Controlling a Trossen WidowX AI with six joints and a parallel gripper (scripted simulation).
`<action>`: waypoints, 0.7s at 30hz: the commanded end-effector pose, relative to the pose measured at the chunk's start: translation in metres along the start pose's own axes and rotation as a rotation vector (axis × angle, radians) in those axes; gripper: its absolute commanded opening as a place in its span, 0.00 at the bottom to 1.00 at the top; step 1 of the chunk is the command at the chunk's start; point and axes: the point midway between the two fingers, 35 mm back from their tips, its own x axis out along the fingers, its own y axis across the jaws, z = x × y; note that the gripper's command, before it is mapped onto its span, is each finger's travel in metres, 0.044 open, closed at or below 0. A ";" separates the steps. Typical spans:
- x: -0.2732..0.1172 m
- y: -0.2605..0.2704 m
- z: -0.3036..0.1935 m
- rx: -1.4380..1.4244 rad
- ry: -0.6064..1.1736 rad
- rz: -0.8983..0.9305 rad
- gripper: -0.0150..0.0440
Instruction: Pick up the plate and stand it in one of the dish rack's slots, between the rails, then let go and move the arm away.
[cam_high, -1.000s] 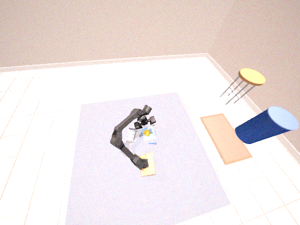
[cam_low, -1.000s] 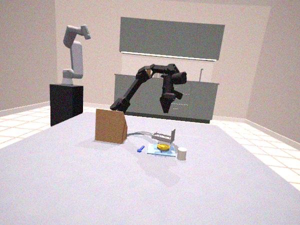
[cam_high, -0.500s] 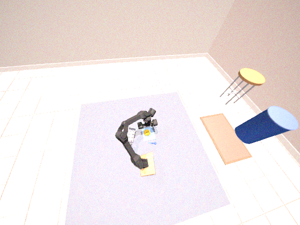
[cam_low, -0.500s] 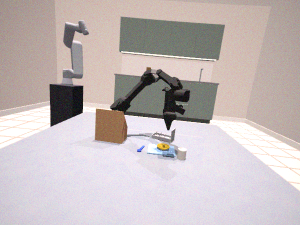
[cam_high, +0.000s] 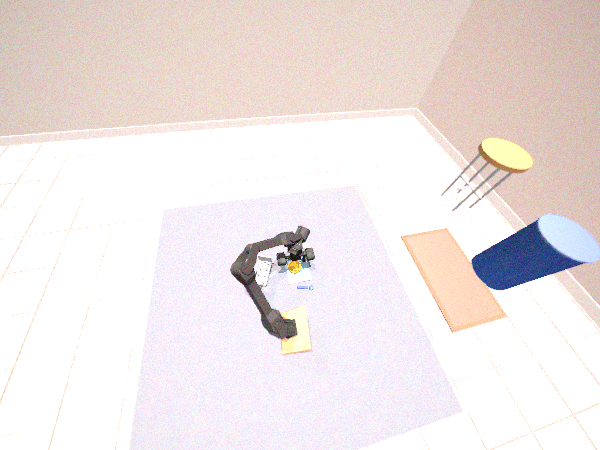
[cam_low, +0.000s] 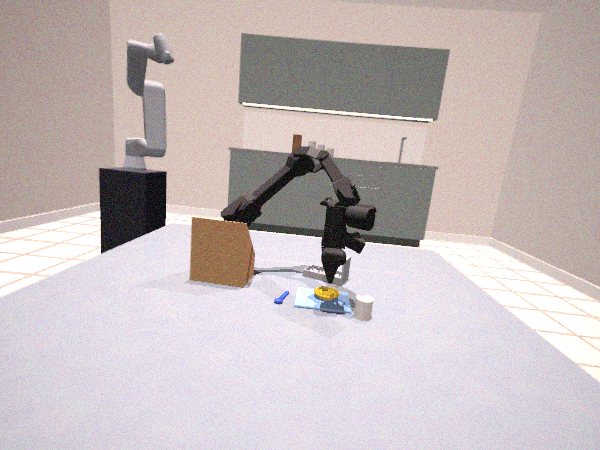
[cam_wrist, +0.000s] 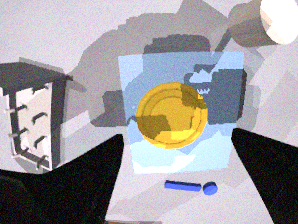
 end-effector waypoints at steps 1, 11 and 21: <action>0.008 0.001 -0.001 0.005 0.005 0.005 0.93; 0.023 0.000 -0.002 0.010 0.007 0.002 0.93; 0.040 0.000 -0.003 0.008 0.006 0.005 0.93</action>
